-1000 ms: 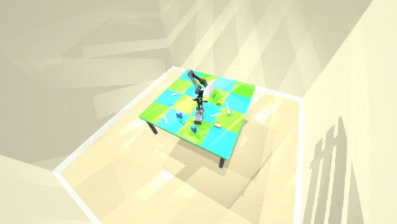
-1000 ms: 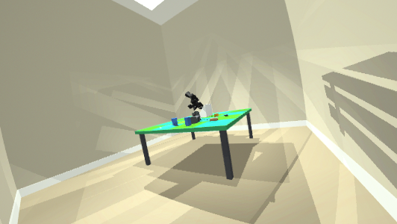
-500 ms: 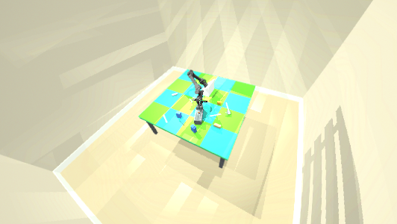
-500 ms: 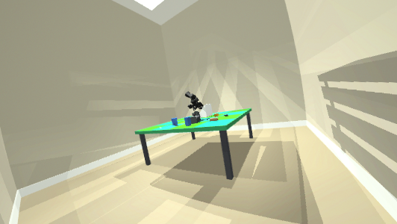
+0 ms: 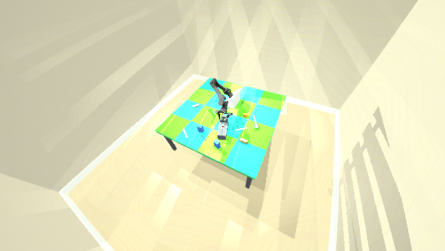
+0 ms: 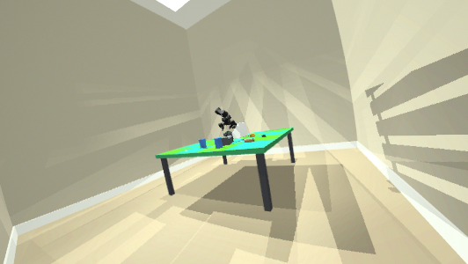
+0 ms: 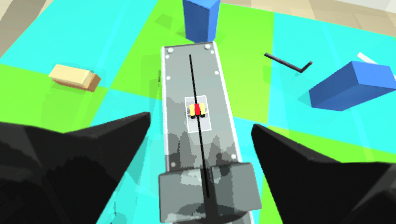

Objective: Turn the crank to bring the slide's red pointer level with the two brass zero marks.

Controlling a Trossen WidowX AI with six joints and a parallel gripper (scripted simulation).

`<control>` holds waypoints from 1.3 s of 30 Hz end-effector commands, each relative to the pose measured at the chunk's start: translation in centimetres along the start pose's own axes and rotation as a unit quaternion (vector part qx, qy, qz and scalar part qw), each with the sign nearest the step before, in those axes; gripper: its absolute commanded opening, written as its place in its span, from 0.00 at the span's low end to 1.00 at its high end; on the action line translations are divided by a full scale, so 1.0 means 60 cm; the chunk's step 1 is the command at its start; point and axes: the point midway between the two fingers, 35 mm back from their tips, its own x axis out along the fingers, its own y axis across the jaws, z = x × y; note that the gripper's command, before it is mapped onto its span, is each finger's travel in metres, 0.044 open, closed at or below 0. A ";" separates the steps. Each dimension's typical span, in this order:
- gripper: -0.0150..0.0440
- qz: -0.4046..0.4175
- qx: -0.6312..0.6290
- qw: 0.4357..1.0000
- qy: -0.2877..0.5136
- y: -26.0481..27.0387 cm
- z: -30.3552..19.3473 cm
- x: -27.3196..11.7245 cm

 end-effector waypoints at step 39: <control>0.39 0.000 0.000 1.000 0.000 0.000 0.000 0.000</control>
